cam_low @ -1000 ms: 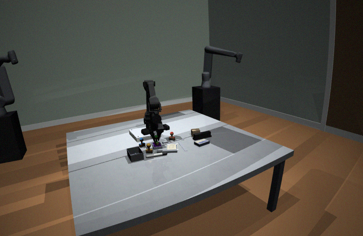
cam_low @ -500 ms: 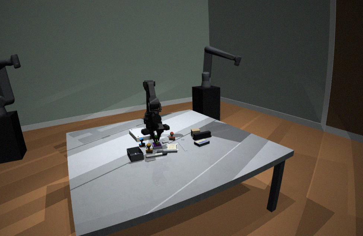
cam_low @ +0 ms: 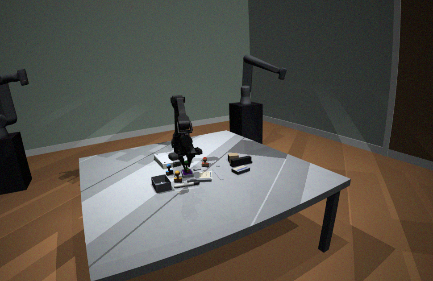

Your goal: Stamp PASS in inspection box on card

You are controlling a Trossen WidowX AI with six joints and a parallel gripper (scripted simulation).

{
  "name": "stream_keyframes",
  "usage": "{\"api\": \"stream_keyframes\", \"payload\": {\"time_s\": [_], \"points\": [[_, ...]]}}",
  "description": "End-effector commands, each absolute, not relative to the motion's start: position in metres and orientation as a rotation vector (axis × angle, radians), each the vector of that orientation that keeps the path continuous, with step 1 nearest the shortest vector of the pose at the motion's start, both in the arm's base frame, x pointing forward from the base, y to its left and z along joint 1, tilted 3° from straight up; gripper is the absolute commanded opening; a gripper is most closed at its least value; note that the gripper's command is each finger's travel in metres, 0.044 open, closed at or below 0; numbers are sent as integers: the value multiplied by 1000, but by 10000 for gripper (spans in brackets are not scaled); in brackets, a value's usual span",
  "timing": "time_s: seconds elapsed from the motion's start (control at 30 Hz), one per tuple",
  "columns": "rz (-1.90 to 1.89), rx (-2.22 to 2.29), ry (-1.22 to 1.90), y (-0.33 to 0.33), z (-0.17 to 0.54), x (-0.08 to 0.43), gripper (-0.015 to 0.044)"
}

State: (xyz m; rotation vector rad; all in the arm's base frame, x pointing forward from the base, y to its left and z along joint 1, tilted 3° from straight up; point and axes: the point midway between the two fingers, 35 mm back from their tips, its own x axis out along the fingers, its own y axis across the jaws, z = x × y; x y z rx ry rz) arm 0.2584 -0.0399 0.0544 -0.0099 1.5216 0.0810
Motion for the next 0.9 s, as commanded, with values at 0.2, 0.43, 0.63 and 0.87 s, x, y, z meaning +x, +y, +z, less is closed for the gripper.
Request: {"api": "stream_keyframes", "payload": {"time_s": [0.2, 0.43, 0.63, 0.87], "points": [[82, -7, 1520, -40, 60, 258, 0], [82, -7, 1520, -40, 69, 259, 0], [82, -7, 1520, -41, 78, 259, 0], [82, -7, 1520, -41, 90, 258, 0]]}}
